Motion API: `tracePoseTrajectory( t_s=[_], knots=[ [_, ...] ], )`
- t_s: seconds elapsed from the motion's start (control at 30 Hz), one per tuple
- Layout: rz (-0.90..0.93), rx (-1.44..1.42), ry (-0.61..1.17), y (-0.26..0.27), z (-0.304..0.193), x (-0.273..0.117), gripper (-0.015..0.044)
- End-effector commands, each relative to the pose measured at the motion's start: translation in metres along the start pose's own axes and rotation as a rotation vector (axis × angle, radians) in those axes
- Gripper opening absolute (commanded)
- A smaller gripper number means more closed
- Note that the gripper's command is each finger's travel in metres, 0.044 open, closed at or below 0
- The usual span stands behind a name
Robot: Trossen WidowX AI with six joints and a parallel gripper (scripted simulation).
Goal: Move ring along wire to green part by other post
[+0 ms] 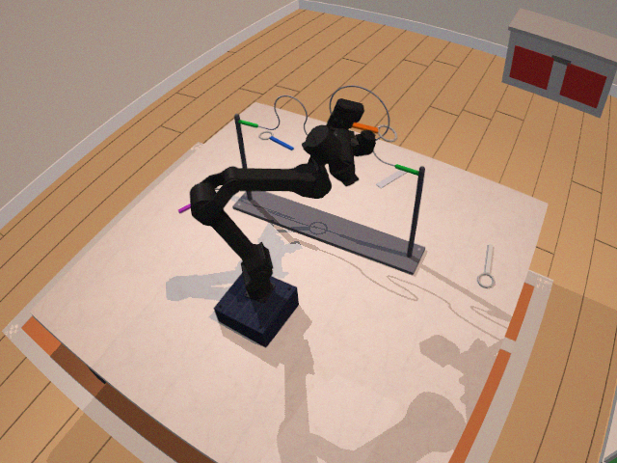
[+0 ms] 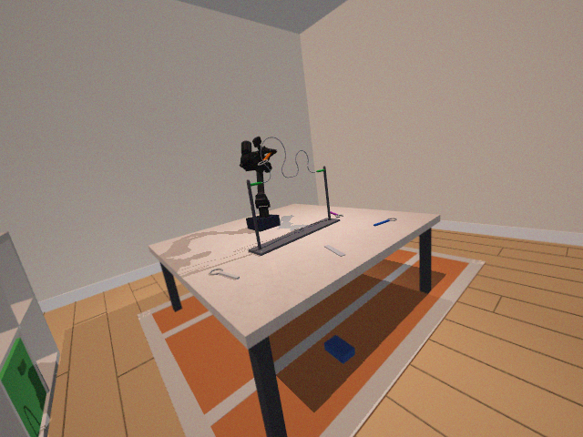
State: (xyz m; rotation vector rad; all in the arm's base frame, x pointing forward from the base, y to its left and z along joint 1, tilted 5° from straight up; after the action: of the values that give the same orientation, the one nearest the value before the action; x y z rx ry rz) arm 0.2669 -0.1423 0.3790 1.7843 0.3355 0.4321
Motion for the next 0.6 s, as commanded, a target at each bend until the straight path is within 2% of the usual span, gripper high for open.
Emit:
tracePoseTrajectory(
  t_s=[0.0,0.57],
  knots=[
    [-0.018,-0.043,0.007,0.0028,-0.0034,0.0001,-0.0150],
    [-0.098,-0.157,0.013,0.0004,-0.0039,0.0004,-0.0150]
  ],
)
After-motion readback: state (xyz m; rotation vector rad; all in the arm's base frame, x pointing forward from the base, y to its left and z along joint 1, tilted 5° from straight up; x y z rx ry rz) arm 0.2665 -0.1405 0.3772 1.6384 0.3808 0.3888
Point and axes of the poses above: the point midway between the two fingers, 35 mm back from their tips, its own x axis out along the fingers, its own y axis across the jaws, z = x × y, the point moved 3 cm from there along -x, back along the fingers, and after that the axes turned 10 degrees about -x, right-handed, at the moved point
